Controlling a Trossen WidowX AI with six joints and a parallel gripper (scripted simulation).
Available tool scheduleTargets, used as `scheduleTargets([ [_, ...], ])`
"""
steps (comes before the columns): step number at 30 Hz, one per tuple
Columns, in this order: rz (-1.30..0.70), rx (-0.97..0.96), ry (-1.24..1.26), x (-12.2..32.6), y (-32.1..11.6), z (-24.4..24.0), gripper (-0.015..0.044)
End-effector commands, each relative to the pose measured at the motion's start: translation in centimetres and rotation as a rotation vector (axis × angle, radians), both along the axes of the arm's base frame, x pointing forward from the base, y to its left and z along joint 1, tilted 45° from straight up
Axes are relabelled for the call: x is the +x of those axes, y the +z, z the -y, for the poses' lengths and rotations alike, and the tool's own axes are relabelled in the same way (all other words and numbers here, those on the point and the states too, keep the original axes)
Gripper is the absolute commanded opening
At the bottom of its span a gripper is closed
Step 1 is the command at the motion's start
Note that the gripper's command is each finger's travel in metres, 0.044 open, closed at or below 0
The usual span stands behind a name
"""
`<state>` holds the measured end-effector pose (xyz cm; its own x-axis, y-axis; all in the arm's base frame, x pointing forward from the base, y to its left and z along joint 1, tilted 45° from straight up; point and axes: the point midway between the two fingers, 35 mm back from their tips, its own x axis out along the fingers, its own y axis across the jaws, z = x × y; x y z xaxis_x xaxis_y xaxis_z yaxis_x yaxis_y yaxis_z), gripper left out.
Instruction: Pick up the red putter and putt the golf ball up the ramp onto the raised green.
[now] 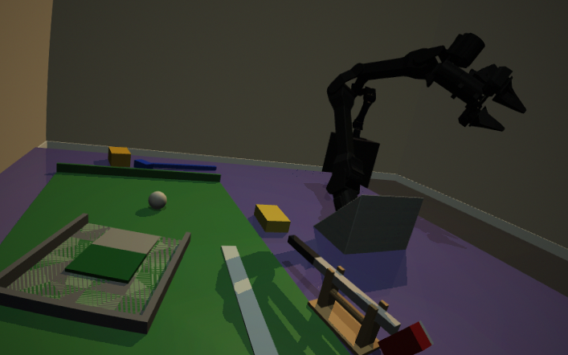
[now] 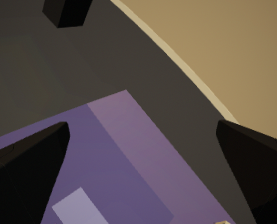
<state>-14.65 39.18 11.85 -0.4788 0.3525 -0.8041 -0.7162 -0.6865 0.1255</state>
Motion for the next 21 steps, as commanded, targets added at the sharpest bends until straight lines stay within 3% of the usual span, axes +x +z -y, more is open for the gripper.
scheduleTargets([
  [1, 0.097, -0.075, -0.112, 6.3, -3.2, -0.6, 0.044],
  [13, 0.287, -0.371, -0.48, 23.8, -10.5, 3.7, 0.044],
  [21, 0.417, -0.635, -0.602, 33.6, -13.9, 12.1, 0.044],
])
